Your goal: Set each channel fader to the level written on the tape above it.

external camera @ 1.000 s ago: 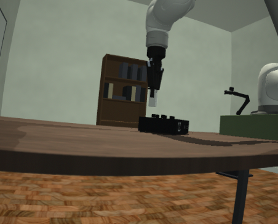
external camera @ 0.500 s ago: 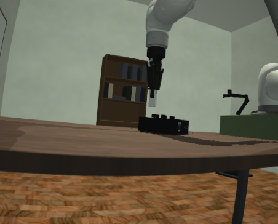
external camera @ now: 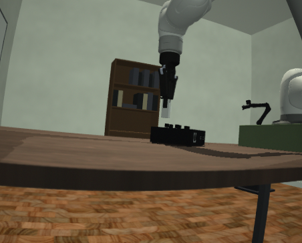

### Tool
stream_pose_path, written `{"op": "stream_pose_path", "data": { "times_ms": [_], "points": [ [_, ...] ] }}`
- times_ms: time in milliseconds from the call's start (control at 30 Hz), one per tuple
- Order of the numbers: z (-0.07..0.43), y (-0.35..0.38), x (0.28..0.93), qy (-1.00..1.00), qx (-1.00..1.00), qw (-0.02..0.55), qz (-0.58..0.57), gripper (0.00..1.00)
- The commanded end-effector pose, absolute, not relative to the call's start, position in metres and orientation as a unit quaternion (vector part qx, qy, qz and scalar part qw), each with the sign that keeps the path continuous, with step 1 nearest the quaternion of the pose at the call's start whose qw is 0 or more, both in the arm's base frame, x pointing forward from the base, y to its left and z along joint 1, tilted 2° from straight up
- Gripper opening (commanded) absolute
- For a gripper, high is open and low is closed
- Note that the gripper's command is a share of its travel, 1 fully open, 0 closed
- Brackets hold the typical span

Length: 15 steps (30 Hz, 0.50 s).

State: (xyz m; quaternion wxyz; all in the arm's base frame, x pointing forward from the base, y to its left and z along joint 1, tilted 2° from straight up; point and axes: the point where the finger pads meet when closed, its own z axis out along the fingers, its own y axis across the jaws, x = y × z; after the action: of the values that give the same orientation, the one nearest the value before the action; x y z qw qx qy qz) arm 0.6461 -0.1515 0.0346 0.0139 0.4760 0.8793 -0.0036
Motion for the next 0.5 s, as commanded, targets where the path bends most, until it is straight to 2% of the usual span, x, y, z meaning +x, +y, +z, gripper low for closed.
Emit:
{"op": "stream_pose_path", "data": {
  "times_ms": [0,467],
  "points": [
    [0.034,-0.152,0.646,0.879,0.476,0.014,-0.003,0.00],
    [0.024,-0.152,0.646,0.879,0.476,0.014,-0.003,0.00]
  ]
}}
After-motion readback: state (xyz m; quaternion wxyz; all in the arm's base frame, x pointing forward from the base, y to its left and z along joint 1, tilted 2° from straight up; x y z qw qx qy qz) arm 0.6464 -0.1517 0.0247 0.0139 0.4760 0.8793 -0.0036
